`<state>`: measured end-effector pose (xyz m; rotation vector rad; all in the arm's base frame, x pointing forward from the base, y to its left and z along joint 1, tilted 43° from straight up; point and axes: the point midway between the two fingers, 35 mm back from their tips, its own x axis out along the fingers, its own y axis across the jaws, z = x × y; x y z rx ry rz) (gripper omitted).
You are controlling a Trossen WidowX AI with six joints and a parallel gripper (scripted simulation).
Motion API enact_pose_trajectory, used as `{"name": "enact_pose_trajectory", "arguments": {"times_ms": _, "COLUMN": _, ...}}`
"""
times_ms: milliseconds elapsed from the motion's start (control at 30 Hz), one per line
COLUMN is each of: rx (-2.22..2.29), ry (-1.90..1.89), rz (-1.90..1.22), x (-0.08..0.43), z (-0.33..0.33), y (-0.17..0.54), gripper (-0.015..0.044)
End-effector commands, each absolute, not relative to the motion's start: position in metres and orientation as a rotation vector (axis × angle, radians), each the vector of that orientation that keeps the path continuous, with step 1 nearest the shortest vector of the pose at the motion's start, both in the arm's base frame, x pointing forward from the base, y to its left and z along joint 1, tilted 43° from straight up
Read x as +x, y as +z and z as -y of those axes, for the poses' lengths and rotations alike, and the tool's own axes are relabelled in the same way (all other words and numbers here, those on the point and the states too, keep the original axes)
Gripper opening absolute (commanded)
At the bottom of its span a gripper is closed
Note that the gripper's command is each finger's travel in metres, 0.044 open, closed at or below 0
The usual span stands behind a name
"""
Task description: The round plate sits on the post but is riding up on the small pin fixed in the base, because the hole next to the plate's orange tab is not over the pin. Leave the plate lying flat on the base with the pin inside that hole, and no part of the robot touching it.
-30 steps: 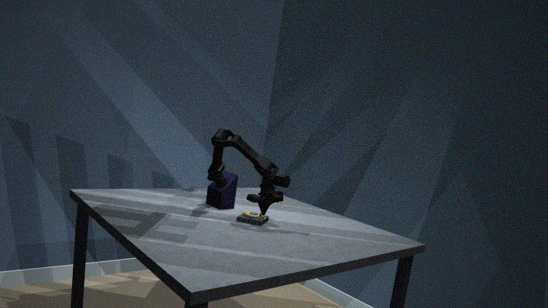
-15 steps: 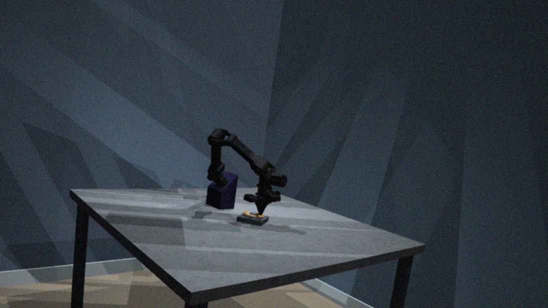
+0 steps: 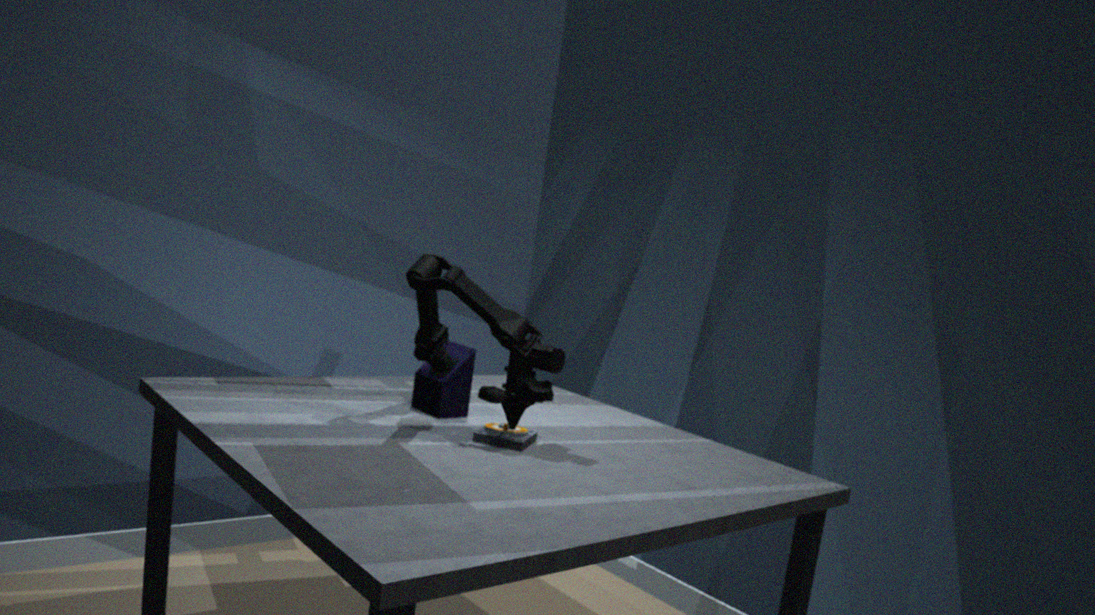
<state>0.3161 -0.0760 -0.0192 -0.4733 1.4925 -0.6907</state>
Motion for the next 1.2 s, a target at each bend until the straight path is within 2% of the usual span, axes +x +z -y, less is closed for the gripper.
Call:
{"name": "enact_pose_trajectory", "arguments": {"times_ms": 0, "rx": -0.481, "ry": -0.689, "rz": -1.492, "x": 0.314, "z": 0.078, "y": -0.017, "gripper": 0.0}}
{"name": "enact_pose_trajectory", "arguments": {"times_ms": 500, "rx": -0.481, "ry": -0.689, "rz": -1.492, "x": 0.309, "z": 0.083, "y": -0.011, "gripper": 0.0}}
{"name": "enact_pose_trajectory", "arguments": {"times_ms": 800, "rx": -0.479, "ry": -0.687, "rz": -1.493, "x": 0.307, "z": 0.051, "y": 0.021, "gripper": 0.0}}
{"name": "enact_pose_trajectory", "arguments": {"times_ms": 1167, "rx": -0.49, "ry": -0.685, "rz": -1.5, "x": 0.306, "z": 0.056, "y": 0.015, "gripper": 0.0}}
